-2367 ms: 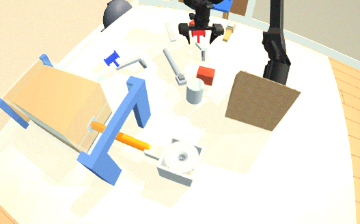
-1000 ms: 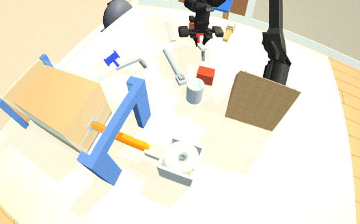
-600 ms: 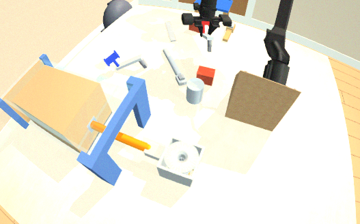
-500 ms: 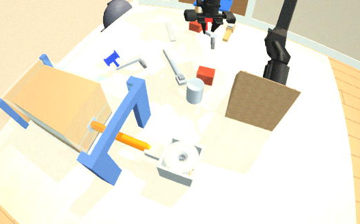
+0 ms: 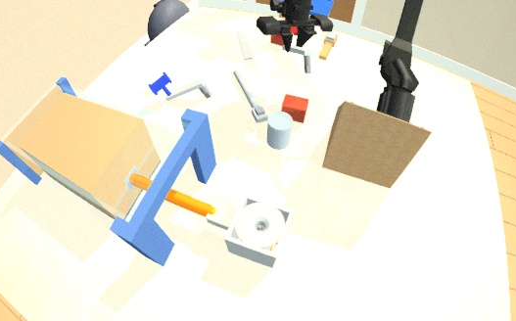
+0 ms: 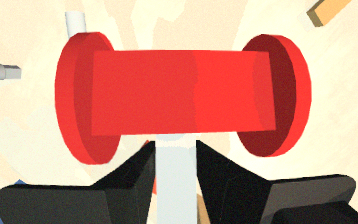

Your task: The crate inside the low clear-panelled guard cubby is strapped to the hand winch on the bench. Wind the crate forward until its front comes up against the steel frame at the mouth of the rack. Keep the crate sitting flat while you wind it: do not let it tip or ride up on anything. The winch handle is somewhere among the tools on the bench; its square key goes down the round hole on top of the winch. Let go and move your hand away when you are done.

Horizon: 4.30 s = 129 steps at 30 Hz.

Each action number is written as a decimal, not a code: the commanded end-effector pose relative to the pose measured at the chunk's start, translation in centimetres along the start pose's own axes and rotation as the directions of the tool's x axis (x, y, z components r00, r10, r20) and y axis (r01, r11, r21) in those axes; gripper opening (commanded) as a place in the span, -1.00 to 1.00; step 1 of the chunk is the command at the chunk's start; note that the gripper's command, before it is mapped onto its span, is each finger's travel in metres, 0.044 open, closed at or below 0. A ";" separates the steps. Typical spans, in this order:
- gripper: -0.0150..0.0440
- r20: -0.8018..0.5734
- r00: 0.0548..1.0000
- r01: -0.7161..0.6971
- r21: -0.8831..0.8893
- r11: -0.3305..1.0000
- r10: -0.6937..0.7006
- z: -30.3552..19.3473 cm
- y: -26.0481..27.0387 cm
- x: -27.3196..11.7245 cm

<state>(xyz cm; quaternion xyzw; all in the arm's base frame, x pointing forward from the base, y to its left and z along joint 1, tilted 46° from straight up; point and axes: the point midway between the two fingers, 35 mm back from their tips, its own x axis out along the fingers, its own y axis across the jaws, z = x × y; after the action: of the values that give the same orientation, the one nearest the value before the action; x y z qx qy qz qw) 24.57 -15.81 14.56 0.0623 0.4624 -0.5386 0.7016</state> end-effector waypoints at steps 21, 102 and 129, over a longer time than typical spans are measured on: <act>-0.49 -0.090 0.990 -0.127 -0.916 0.381 0.113 -8.9 14.1 -3.2; -0.49 -0.279 0.903 -0.003 0.758 -0.652 -0.327 -43.5 18.3 -4.4; -0.49 -0.277 0.900 -0.011 0.758 -0.652 -0.337 -43.3 17.6 -0.8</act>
<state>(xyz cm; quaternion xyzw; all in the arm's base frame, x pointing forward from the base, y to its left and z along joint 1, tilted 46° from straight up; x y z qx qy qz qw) 13.80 17.74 -16.45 0.5024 -0.3467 -0.7751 0.1630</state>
